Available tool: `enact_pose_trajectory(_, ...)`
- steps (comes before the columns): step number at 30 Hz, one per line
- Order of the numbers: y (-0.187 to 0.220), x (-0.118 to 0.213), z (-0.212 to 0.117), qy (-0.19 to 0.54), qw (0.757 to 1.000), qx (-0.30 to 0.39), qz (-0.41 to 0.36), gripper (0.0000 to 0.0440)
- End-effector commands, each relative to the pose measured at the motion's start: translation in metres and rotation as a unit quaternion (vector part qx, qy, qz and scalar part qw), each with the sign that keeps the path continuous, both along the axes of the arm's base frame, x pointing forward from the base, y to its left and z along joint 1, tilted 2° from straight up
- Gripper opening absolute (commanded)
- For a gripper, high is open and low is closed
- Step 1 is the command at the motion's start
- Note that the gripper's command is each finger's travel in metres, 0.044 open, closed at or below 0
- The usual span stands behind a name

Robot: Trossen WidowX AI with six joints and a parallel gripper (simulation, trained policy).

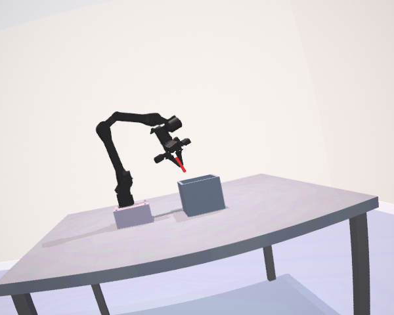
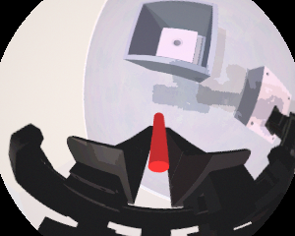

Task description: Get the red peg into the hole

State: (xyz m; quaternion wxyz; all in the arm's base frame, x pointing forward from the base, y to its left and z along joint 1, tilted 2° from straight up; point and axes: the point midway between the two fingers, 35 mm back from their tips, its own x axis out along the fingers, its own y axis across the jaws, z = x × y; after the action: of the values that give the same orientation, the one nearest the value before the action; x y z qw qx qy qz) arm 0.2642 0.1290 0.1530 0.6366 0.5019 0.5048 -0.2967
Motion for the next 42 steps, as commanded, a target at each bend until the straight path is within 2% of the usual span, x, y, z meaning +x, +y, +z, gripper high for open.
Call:
enact_pose_trajectory(1,-0.014,0.007,0.005,-0.003,1.000,-0.013,-0.009,0.0000)
enact_pose_trajectory(21,-0.080,0.035,0.002,0.033,0.997,-0.053,-0.050,0.0000)
enact_pose_trajectory(42,-0.126,0.055,-0.031,0.088,0.993,-0.062,-0.052,0.0000)
